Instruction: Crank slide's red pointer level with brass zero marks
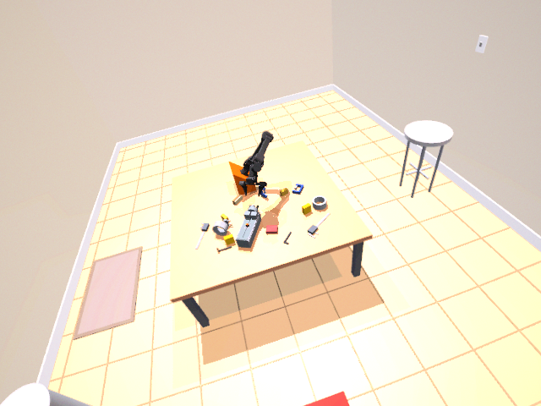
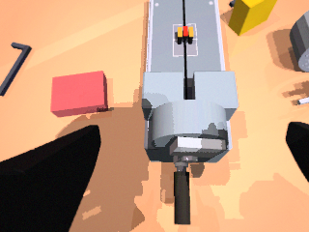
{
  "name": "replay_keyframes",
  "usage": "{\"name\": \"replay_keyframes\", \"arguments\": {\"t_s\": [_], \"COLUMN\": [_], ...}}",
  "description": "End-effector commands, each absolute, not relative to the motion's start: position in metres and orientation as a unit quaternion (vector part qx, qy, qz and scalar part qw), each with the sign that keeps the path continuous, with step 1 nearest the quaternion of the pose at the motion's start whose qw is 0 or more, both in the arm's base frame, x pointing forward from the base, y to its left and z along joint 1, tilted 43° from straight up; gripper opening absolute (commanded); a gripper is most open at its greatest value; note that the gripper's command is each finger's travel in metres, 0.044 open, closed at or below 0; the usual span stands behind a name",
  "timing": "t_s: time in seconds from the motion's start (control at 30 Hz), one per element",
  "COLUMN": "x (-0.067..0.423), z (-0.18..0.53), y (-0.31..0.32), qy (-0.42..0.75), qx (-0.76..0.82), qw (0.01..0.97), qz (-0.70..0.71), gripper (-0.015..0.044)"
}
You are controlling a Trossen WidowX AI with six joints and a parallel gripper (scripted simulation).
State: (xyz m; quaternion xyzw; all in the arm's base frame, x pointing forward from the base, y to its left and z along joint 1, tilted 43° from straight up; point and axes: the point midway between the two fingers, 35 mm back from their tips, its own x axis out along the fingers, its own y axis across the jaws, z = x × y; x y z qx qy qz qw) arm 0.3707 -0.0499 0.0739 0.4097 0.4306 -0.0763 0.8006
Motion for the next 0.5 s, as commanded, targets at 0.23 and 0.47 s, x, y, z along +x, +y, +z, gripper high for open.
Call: {"name": "replay_keyframes", "arguments": {"t_s": [0.23, 0.47], "x": [0.37, 0.367], "z": [0.044, 0.014], "y": [-0.022, 0.007], "qy": [0.433, 0.432], "qx": [0.413, 0.414], "qw": [0.797, 0.797], "qz": [-0.086, -0.086], "gripper": [0.044, 0.044]}}
